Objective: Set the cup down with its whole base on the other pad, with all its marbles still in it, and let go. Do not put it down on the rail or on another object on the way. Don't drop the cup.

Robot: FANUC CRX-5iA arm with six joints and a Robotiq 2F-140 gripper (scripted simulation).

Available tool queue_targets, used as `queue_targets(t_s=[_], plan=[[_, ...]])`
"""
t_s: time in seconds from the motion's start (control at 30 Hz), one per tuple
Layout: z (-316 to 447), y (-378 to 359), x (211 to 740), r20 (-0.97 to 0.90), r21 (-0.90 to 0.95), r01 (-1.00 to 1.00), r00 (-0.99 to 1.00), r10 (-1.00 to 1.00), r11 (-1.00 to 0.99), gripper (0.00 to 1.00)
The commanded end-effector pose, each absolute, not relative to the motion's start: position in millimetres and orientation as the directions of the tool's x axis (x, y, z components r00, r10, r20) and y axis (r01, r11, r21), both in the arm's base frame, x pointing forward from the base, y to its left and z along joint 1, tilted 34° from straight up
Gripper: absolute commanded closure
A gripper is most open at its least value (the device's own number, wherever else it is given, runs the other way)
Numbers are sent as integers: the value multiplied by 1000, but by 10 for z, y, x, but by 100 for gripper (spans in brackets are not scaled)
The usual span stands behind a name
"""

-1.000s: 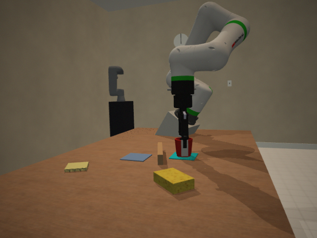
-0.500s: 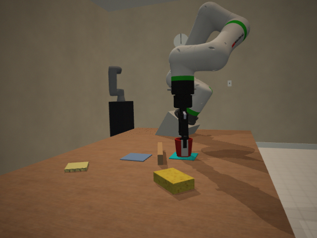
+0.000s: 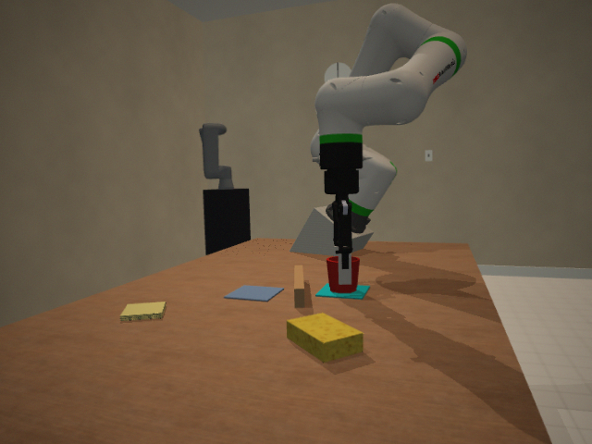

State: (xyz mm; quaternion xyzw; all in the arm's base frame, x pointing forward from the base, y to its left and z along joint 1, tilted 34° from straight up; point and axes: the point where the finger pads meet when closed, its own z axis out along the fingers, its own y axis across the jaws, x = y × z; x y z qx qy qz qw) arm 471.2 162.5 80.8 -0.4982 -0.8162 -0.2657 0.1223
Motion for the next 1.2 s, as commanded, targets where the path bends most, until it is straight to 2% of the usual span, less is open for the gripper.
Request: queue_targets(t_s=[0.0,0.67,1.17], plan=[[878,1578,4708,464,312,878,-474,748,362,41],[1372,1247,4669,464,312,878,-474,748,362,41],[1435,1204,4664,464,312,878,-474,748,362,41]])
